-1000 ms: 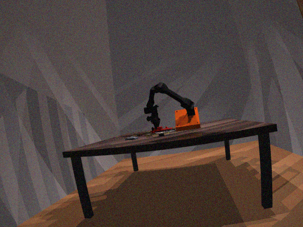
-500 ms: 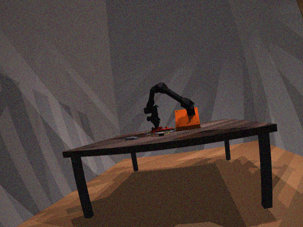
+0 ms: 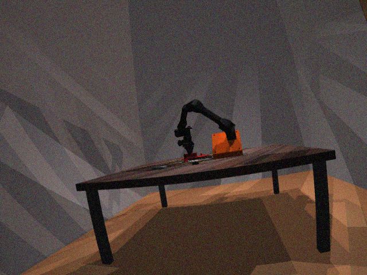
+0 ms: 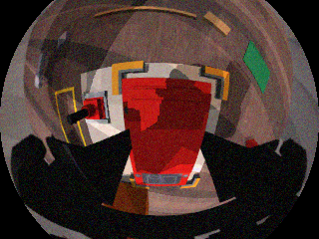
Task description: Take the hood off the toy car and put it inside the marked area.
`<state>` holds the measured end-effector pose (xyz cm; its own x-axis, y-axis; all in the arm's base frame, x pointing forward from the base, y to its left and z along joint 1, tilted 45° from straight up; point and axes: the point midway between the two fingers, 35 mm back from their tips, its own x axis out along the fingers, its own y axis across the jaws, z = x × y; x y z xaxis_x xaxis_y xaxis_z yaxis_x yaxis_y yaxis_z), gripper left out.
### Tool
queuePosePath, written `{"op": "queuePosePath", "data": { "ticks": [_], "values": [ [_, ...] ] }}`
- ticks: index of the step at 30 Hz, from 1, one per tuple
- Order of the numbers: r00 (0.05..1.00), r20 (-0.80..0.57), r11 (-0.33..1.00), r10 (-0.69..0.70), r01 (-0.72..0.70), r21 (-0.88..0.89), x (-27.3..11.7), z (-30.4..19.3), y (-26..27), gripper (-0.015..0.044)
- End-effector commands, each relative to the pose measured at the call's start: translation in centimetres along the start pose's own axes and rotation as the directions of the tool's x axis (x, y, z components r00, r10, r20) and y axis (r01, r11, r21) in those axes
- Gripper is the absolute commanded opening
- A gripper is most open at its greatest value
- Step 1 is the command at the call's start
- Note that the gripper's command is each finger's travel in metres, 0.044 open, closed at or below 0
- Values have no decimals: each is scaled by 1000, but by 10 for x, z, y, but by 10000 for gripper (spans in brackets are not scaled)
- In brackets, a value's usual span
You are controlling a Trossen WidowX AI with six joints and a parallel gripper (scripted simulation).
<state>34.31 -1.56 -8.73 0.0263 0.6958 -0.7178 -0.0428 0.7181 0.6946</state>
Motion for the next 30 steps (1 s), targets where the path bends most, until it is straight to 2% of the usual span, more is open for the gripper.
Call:
{"op": "queuePosePath", "data": {
  "ticks": [1, 30],
  "values": [
    [1000, 3, 1000, -6, 6, -5, -4, 2, -1, 0],
    [1000, 3, 1000, -7, 7, -4, -27, 2, -1, 0]
  ]
}}
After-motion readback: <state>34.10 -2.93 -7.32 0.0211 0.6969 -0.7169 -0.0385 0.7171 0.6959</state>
